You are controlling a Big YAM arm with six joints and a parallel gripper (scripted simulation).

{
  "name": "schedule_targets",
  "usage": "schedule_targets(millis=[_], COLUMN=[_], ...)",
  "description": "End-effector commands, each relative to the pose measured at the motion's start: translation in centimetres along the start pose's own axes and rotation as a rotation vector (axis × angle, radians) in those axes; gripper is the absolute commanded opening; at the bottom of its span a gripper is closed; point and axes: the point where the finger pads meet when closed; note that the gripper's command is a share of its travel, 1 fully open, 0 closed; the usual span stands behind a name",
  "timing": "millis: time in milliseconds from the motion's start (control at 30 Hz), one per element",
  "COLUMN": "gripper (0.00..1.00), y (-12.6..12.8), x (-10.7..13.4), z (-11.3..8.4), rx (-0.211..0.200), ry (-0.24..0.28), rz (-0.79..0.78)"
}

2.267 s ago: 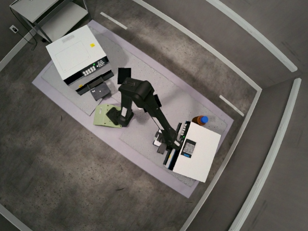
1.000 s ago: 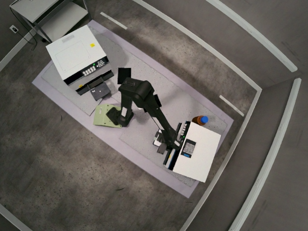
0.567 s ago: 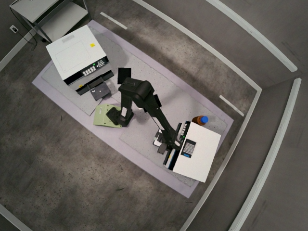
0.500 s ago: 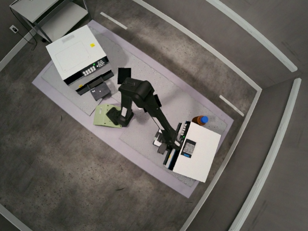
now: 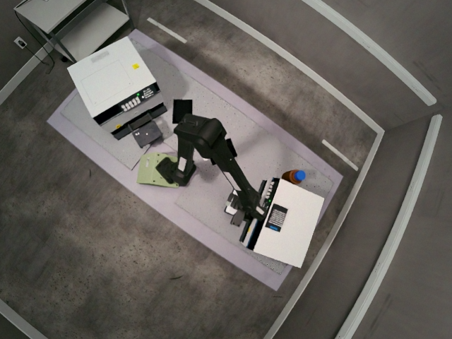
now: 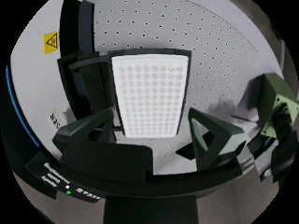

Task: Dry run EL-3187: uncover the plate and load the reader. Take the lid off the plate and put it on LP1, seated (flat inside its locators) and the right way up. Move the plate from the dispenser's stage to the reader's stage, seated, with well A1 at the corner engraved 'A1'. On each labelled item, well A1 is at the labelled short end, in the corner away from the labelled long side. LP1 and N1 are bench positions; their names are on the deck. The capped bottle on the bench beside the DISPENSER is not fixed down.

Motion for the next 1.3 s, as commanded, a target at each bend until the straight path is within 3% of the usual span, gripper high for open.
schedule_targets(millis=[0, 267, 400, 667, 833, 967, 1267], gripper=[1.00, 1.00, 1.00, 1.00, 1.00, 1.00, 1.00], y=[0.9, 0.3, 1.4, 0.3, 0.3, 1.2, 0.6], x=[0.2, 0.2, 0.2, 0.2, 0.2, -0.1, 0.1], z=[0.2, 0.7, 0.0, 1.1, 1.4, 0.7, 1.6], rx=[-0.011, -0.002, -0.035, 0.003, 0.001, -0.029, -0.003], ry=[0.004, 0.003, -0.001, 0.005, 0.005, -0.006, 0.001], rz=[-0.002, 0.002, 0.003, 0.007, 0.006, 0.007, 0.005])
Point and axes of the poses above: the point where the finger pads meet when closed, its own z axis out along the fingers, its own y axis across the jaws, x = y × z, and after that the axes turned 5 degrees about z, right-handed
